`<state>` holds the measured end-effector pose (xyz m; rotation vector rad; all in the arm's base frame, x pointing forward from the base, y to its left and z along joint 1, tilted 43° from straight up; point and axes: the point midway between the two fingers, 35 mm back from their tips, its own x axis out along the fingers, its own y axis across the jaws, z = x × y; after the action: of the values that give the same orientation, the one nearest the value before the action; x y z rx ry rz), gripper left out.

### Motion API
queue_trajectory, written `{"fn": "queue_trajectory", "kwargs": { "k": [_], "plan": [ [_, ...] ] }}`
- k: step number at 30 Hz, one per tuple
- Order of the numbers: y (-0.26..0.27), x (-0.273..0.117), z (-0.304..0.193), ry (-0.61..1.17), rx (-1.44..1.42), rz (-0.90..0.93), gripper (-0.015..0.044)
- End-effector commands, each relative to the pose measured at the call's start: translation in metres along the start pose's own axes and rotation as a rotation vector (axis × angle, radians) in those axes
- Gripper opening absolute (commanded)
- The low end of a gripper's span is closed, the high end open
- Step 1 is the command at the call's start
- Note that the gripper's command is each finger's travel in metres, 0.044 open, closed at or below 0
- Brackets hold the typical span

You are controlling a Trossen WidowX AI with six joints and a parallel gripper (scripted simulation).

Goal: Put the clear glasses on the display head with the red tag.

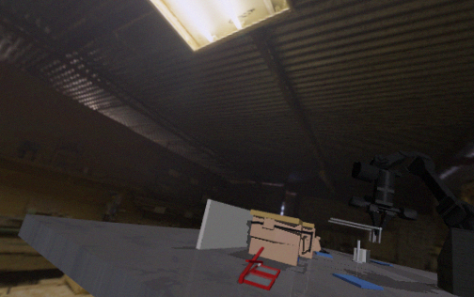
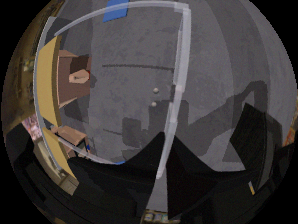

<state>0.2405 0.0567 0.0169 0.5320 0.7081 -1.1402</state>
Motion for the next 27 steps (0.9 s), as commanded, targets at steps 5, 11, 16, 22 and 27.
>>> {"fn": "queue_trajectory", "kwargs": {
  "k": [5, 11, 16, 22, 27],
  "plan": [
    [-0.002, 0.009, 0.001, -0.018, -0.003, -0.015, 0.0],
    [-0.003, 0.016, 0.002, -0.018, -0.002, -0.045, 0.0],
    [-0.003, 0.022, 0.004, -0.011, -0.002, -0.038, 0.0],
    [-0.003, 0.029, 0.004, -0.01, -0.002, -0.032, 0.0],
    [-0.004, 0.035, 0.005, -0.017, -0.002, -0.032, 0.0]
  ]
}}
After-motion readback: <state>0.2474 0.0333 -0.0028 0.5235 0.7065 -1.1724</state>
